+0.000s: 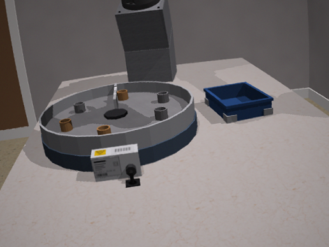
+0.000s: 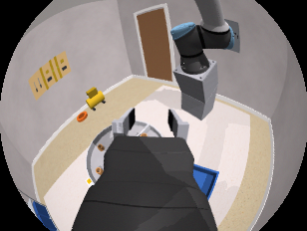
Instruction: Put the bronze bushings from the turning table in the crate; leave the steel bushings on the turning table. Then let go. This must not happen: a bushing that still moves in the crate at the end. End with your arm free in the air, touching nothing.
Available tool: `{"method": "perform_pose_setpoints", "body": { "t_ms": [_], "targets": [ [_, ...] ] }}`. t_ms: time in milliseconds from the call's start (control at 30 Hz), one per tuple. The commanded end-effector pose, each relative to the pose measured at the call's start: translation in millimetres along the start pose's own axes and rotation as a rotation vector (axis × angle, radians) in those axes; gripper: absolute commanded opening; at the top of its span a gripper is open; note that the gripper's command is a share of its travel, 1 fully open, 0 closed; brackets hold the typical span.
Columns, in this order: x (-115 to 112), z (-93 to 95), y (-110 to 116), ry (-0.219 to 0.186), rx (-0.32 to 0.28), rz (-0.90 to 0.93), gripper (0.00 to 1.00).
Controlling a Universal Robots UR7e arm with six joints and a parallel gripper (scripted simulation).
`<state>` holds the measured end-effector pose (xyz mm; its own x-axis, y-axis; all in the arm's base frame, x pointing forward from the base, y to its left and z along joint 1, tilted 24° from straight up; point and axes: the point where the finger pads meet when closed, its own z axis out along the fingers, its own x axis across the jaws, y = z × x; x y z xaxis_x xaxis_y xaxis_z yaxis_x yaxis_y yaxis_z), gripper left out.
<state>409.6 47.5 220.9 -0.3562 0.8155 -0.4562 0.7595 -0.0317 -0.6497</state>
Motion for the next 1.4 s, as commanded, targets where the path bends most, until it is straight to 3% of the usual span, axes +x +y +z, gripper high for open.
{"method": "perform_pose_setpoints", "body": {
  "t_ms": [0,333,500,900,1067,1367],
  "targets": [
    [-26.1,14.3,-15.0,0.001,-0.003,0.001,1.00],
    [-26.1,14.3,-15.0,0.001,-0.003,0.001,1.00],
    [-26.4,14.6,-15.0,0.043,-0.221,0.007,1.00],
    [-26.4,14.6,-15.0,0.043,-0.221,0.007,1.00],
    [-28.1,15.6,-16.0,0.083,-0.431,0.012,1.00],
    [-28.1,15.6,-16.0,0.083,-0.431,0.012,1.00]
  ]
}}
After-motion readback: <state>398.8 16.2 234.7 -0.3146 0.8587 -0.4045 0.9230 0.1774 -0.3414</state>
